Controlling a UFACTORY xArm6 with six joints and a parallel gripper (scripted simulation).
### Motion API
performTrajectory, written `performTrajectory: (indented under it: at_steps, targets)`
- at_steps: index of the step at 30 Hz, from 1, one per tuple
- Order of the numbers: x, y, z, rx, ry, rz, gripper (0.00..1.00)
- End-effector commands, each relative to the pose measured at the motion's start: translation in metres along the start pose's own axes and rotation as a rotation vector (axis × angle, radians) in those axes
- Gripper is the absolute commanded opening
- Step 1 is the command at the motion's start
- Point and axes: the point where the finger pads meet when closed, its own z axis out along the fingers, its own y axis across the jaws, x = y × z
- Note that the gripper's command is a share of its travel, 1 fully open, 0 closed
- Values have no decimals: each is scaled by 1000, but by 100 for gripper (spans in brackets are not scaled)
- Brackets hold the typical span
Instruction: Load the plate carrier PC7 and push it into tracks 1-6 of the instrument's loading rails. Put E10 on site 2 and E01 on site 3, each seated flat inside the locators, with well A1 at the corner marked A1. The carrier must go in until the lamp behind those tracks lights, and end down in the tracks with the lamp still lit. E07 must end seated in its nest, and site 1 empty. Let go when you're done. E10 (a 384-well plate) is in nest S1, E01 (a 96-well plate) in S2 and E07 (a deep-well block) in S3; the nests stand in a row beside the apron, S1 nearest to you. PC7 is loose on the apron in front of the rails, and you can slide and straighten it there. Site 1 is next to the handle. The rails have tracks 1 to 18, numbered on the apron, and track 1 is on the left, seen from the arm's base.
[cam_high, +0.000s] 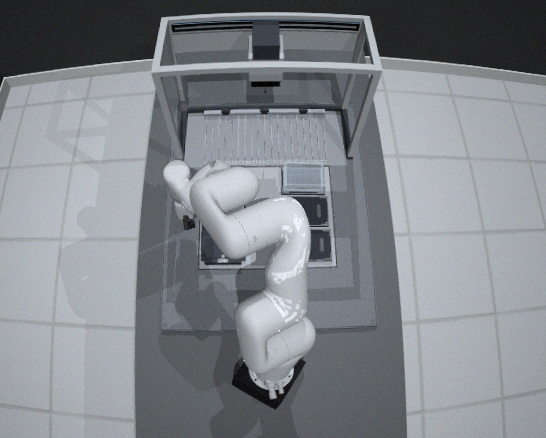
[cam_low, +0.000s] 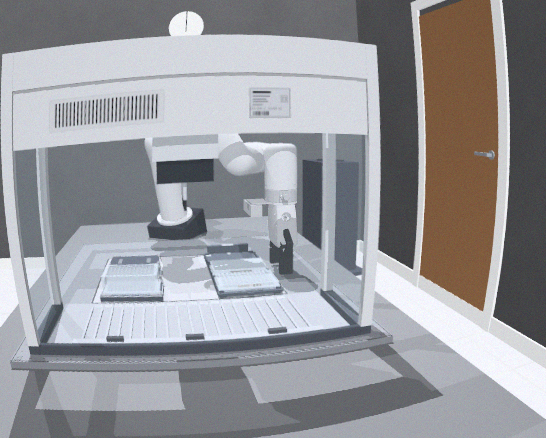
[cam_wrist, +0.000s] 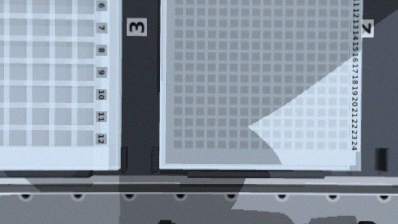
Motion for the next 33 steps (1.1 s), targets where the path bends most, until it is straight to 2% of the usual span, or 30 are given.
performTrajectory:
  at_steps: [1,33]
  targets:
    - [-5,-1,-1,3,-2,0,100]
    - [-23,-1,-2,3,-2,0,100]
